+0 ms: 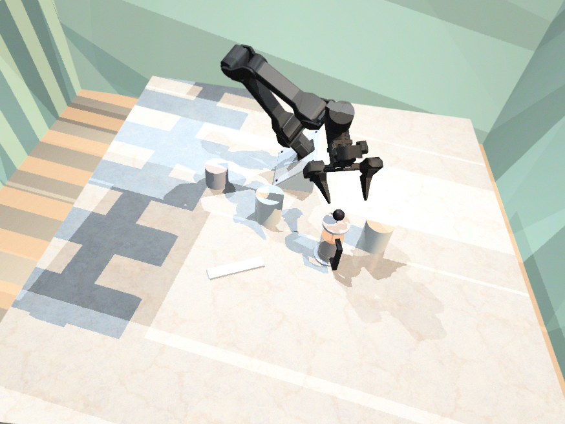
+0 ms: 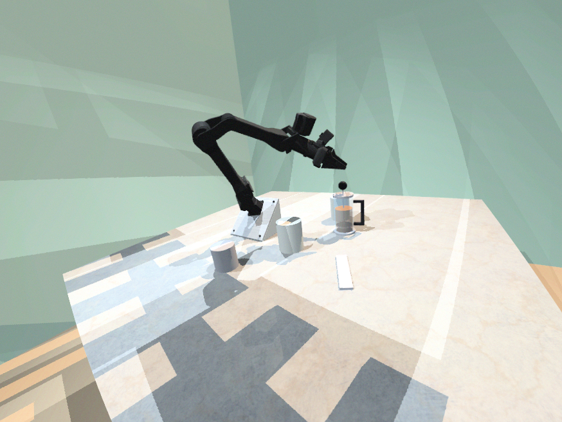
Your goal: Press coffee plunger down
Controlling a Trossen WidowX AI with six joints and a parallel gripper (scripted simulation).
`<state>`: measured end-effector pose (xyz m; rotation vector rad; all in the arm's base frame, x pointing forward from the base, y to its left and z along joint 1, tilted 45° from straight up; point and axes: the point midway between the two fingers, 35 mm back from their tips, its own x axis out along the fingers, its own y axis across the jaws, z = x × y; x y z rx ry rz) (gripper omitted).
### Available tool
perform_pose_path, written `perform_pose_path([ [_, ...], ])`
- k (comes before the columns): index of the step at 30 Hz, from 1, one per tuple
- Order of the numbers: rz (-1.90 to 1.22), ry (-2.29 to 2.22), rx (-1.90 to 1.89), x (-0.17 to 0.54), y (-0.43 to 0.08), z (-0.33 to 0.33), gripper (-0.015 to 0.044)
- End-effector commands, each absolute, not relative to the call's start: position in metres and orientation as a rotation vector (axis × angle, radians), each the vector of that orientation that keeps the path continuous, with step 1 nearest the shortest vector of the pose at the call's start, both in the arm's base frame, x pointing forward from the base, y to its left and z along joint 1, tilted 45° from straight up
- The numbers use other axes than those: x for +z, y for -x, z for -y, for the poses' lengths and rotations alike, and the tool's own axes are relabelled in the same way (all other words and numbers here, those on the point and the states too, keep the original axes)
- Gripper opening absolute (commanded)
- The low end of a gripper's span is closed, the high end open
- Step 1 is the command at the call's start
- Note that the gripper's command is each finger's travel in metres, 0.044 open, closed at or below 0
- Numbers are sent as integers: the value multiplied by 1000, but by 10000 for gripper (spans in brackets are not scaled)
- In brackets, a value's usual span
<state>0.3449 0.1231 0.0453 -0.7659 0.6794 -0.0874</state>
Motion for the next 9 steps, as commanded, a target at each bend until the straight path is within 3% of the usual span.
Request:
perform_pose_path([
  [1,-670,760,-100,64,-340,-131,440],
  [9,-670,760,-100,64,-340,-131,440],
])
